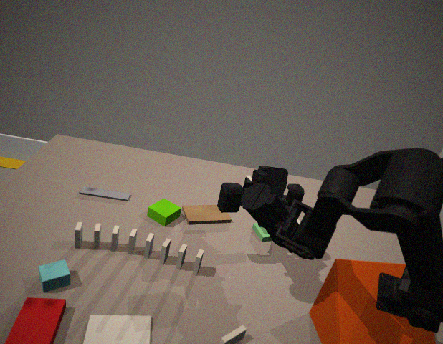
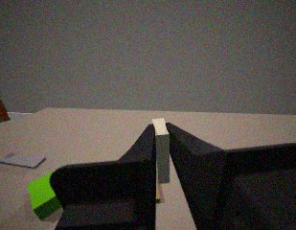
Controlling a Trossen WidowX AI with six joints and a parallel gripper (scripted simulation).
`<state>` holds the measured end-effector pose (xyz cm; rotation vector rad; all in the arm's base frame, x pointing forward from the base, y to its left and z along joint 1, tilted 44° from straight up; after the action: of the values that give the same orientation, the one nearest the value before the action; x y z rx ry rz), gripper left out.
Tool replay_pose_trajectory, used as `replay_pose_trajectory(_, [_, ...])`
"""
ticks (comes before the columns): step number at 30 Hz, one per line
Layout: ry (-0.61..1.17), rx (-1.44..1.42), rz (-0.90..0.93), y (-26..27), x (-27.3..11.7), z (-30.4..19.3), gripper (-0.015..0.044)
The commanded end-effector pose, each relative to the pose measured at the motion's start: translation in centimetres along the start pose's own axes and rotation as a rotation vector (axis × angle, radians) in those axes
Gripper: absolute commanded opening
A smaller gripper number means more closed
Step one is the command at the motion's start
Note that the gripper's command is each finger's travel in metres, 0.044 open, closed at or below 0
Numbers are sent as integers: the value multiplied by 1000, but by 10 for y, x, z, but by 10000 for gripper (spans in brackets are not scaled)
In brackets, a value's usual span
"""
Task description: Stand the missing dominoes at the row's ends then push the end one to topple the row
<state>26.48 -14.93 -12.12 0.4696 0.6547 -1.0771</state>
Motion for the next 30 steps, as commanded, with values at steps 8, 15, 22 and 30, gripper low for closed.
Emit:
replay_pose_trajectory(8, [-24, 20, 2, -2, -5, 2, 29])
replay_pose_trajectory(15, [-24, 20, 2, -2, -5, 2, 29])
replay_pose_trajectory(22, [-16, 32, 2, 1, -4, -8, 29])
replay_pose_trajectory(30, [-3, 42, 1, 8, -2, -39, 29])
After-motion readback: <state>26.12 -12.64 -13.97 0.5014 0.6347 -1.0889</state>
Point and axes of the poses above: the point midway between the two fingers, 35 mm back from their tips, its own x axis out along the fingers, its own y axis across the jaws, z = x × y, the point moved 2 cm from there along -x, back along the fingers, and after that the axes turned 6 degrees about -x, right-handed, at the moved point
